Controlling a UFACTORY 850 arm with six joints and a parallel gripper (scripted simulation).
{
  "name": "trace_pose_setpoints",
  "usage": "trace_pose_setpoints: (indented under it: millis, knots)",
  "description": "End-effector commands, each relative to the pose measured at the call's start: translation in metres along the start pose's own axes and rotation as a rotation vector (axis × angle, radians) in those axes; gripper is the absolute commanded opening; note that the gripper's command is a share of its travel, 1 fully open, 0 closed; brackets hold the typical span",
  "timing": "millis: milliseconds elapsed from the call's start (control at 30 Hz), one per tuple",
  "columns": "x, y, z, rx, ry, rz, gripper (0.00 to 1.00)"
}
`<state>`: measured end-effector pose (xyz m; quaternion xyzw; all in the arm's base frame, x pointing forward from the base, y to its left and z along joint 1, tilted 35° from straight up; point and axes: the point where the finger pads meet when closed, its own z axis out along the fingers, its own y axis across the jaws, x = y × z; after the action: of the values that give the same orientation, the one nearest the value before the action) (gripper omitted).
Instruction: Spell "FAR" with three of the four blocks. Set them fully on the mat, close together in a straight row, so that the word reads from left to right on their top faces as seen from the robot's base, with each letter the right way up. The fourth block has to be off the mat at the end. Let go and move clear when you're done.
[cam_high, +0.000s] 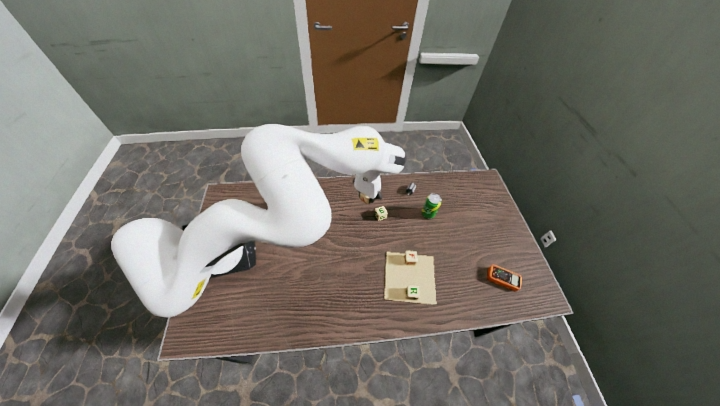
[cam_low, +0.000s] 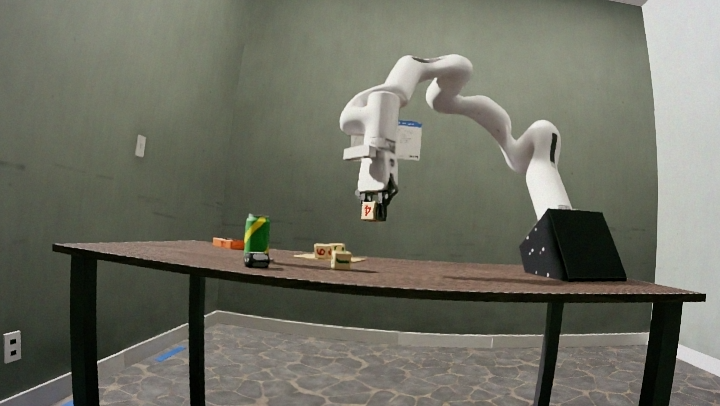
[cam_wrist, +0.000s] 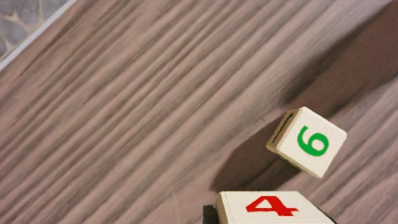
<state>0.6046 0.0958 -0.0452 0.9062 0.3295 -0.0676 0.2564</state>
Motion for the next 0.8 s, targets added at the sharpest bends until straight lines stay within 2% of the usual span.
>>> trace_pose_setpoints:
  millis: [0,67,133,567,633,767]
  knots:
    - [-0.005,0.059,-0.001,0.017,-0.016,-0.115,0.44]
    - [-0.005,0.059,-0.001,0.017,-0.016,-0.115,0.44]
    - [-0.015,0.099,-0.001,0.012,-0.018,-0.183,0.44]
    - [-0.066,0.225,0.002,-0.005,-0.040,-0.402,0.44]
    - [-0.066,0.225,0.002,-0.005,-0.040,-0.402,0.44]
    - [-0.095,0.273,0.003,-0.010,-0.056,-0.489,0.44]
